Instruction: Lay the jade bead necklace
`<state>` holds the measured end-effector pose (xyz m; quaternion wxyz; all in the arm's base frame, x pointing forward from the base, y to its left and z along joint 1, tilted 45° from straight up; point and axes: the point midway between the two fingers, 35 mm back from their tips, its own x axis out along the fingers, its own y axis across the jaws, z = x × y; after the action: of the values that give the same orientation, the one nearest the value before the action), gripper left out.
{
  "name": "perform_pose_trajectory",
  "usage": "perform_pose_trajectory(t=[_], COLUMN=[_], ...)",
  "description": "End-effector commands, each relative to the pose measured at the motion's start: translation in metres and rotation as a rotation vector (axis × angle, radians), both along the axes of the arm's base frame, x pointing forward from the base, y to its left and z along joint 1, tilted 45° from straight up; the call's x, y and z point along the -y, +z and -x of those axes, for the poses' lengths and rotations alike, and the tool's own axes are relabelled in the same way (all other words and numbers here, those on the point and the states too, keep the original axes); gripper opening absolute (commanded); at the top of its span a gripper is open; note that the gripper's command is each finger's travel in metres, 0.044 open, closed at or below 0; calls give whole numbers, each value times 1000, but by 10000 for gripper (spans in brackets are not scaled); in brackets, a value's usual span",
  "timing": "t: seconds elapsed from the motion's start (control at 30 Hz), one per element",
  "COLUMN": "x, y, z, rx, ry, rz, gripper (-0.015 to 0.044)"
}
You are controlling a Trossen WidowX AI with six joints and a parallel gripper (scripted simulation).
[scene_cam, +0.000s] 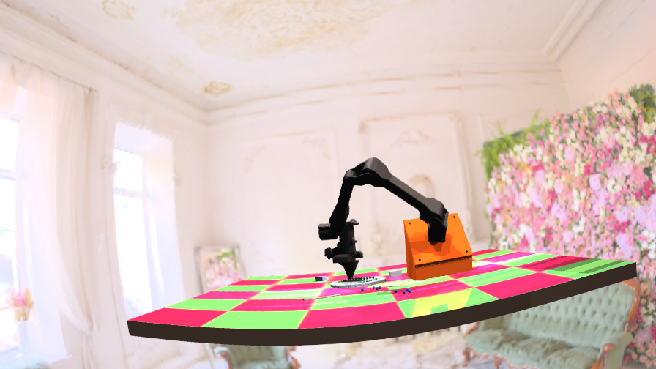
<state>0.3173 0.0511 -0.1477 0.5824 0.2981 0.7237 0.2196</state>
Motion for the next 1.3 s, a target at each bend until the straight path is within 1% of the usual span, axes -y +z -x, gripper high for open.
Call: perform_pose_trajectory(t=[0.0,0.8,1.27], x=[0,4,5], y=[0,5,-5], z=[0,0,-1], rx=[1,-5,-5], ry=[0,-4,-4], rz=[0,-4,-4], gripper=[0,0,0])
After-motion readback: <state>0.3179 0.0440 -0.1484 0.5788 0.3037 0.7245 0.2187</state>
